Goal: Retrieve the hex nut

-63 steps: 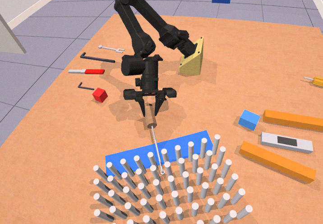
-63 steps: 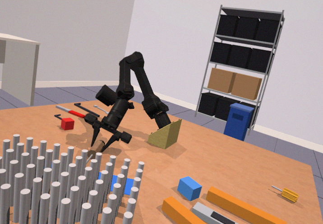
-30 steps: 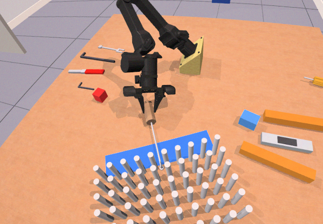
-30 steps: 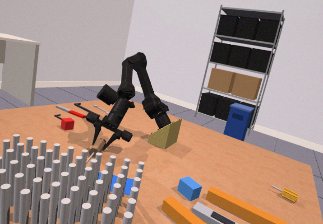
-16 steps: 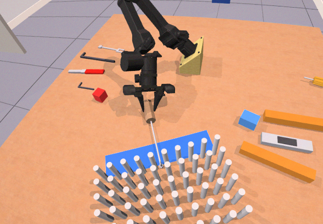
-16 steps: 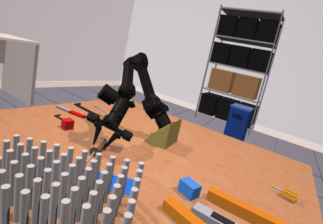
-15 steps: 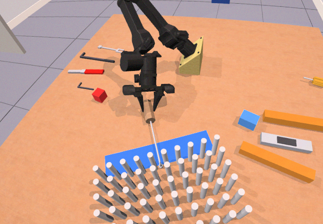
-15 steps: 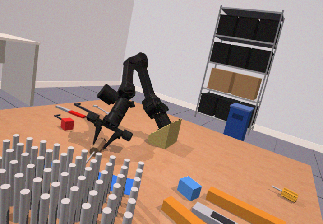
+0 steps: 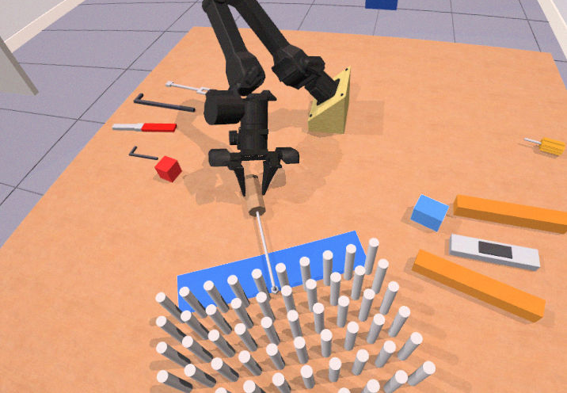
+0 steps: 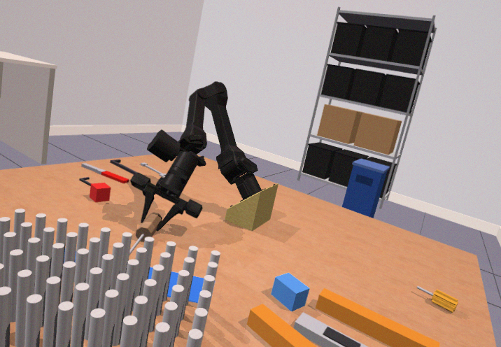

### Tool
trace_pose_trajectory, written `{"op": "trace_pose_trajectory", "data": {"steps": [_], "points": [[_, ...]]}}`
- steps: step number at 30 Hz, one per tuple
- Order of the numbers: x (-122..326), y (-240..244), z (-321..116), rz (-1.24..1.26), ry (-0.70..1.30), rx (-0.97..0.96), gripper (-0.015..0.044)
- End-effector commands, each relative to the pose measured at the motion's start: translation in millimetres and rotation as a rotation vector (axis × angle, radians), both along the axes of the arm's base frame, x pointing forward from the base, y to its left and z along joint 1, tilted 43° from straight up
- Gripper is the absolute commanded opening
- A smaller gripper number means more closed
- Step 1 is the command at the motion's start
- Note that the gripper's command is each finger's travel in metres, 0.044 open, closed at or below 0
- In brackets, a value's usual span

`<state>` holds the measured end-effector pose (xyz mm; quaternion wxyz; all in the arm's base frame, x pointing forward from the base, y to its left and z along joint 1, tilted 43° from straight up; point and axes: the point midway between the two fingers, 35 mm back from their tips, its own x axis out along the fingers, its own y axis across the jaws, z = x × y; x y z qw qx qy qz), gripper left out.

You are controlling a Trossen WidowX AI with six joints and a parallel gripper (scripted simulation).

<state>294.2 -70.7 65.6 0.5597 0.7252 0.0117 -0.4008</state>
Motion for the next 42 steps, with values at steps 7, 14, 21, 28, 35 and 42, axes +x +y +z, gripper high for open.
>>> {"op": "trace_pose_trajectory", "data": {"steps": [7, 14, 21, 28, 35, 42], "points": [[-3.8, -1.2, 1.5, 0.005, 0.0, 0.0, 0.0], [-6.4, -2.5, 2.3, 0.005, 0.001, 0.0, 0.0], [-7.4, -2.3, 3.3, 0.005, 0.001, 0.0, 0.0], [-6.8, 0.6, 6.5, 0.005, 0.0, 0.001, 0.0], [-6.2, 3.7, 10.3, 0.003, -0.002, 0.001, 0.0], [-5.8, 6.7, 13.9, 0.002, -0.003, 0.002, 0.0]]}}
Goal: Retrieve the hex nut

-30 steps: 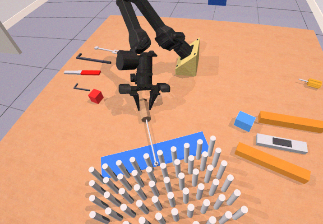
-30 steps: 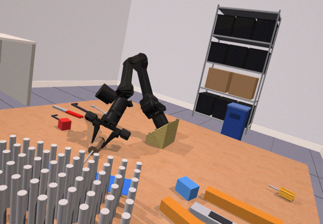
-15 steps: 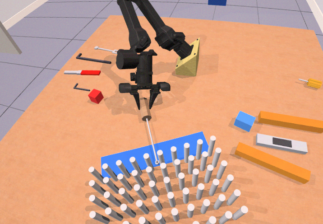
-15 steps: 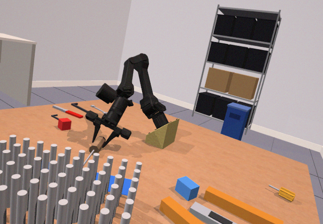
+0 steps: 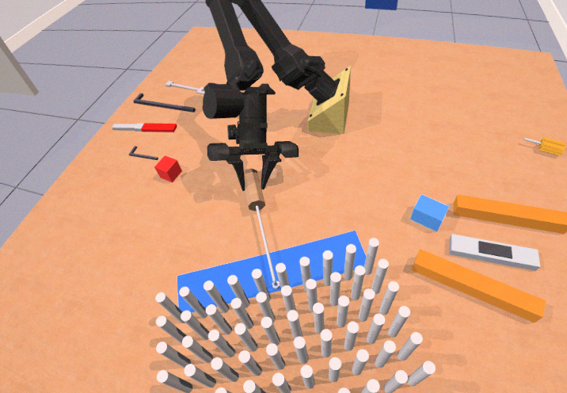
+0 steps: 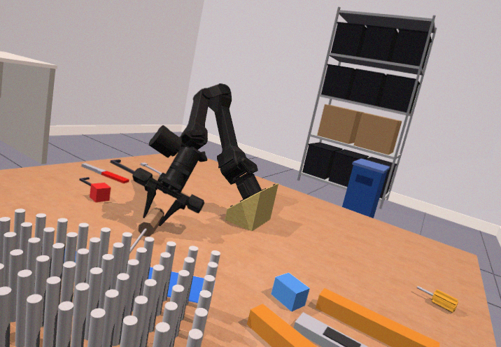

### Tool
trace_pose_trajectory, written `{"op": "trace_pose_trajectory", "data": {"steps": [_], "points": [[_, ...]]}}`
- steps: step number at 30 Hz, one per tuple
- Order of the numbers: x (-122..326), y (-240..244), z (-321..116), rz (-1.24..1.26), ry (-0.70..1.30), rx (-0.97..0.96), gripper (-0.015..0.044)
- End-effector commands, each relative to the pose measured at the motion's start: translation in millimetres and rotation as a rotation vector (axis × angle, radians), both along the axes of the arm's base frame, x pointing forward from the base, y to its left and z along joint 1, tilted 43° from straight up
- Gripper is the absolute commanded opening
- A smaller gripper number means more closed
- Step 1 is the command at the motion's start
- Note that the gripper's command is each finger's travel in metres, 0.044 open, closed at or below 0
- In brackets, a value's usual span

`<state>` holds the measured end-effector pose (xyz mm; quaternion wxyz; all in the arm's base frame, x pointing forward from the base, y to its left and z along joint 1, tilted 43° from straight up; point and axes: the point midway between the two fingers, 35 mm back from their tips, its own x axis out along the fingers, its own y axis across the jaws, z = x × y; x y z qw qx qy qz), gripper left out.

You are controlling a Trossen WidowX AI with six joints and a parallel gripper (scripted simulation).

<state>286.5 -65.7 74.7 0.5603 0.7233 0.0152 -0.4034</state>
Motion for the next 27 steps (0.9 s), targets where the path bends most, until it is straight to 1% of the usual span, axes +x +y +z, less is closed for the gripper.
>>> {"op": "trace_pose_trajectory", "data": {"steps": [1, 10, 27], "points": [[2.0, 2.2, 5.3, -0.001, -0.012, 0.002, 0.0], [-1.4, 3.7, 9.8, -0.001, -0.013, 0.002, 0.0], [-34.5, -3.7, 24.1, 0.003, -0.006, 0.003, 0.0]]}}
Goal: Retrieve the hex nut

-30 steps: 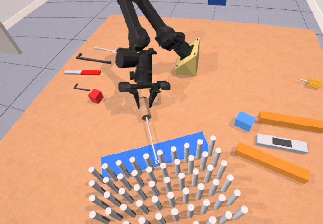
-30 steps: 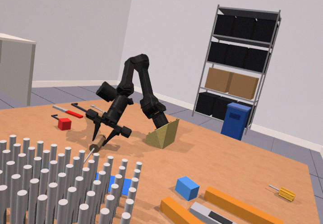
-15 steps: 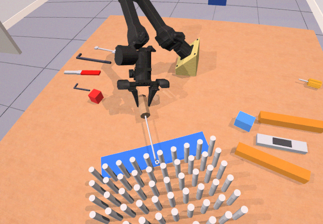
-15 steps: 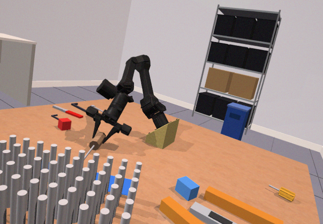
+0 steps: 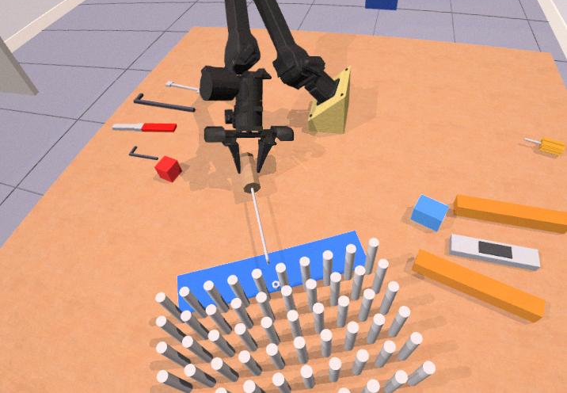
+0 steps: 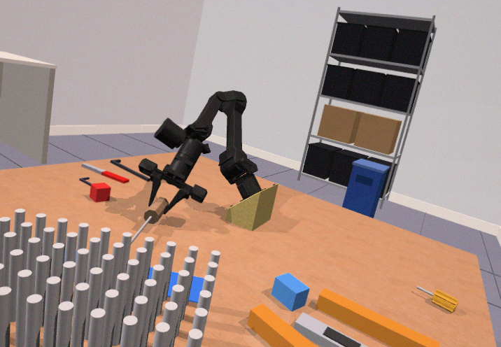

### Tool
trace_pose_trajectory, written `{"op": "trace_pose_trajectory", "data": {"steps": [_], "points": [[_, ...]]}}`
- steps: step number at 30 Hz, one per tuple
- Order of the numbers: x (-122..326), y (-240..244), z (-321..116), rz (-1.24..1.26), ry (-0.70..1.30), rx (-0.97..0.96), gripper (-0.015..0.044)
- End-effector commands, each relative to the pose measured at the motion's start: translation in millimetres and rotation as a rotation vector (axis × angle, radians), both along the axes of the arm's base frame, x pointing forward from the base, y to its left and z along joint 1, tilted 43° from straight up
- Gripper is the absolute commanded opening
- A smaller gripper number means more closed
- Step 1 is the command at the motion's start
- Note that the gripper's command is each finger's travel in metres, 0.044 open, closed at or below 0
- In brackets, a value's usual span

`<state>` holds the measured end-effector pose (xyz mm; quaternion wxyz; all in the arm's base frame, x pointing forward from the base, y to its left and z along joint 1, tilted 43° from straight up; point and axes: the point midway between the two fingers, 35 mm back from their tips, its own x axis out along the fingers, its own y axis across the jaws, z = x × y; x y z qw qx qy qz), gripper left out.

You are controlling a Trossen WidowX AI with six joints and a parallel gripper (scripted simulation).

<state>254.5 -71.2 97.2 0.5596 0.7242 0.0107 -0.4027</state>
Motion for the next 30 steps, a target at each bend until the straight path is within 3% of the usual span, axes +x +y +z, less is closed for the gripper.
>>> {"op": "trace_pose_trajectory", "data": {"steps": [1, 30], "points": [[-2.1, 3.1, 2.6, 0.009, 0.002, 0.006, 0.0], [-3.7, 80.5, 84.0, 0.0, 0.01, 0.017, 0.0]]}}
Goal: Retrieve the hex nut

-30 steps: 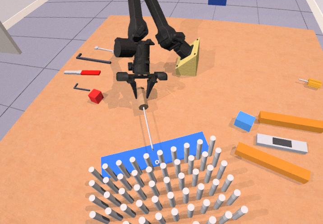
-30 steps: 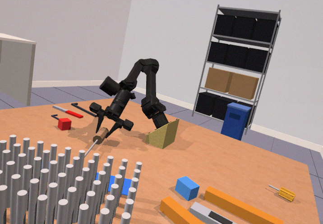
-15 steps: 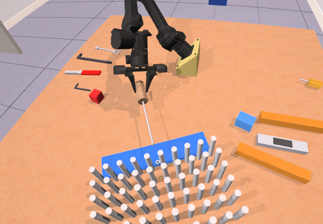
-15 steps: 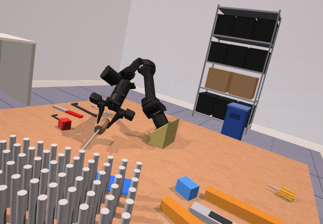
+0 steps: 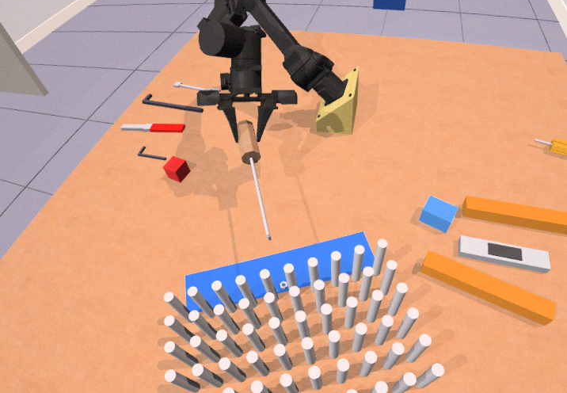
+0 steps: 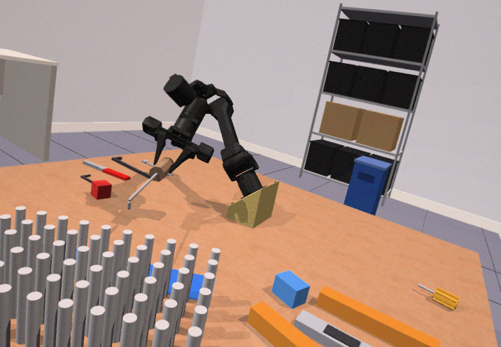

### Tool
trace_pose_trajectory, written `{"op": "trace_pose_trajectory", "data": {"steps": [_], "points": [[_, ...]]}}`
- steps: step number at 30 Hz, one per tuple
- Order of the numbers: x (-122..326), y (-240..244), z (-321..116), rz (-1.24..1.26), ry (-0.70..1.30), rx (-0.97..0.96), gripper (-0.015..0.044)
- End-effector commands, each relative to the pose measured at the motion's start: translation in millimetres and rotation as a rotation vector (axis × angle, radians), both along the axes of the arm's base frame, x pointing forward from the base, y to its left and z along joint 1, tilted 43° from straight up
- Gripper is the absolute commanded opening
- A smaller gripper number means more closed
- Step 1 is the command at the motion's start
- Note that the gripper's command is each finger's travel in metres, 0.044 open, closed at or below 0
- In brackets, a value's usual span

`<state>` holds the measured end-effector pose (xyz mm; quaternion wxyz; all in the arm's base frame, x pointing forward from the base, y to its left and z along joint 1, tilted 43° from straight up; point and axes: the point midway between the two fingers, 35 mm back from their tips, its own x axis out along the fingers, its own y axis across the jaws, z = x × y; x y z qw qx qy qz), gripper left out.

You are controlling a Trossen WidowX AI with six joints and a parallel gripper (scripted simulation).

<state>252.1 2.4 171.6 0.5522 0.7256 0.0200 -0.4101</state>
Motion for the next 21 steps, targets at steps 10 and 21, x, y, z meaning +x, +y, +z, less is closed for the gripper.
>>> {"op": "trace_pose_trajectory", "data": {"steps": [10, 21], "points": [[12.8, 35.4, -3.2, 0.089, 0.053, 0.01, 0.0], [29.4, 91.6, -24.2, 0.231, 0.152, 0.025, 0.0]]}}
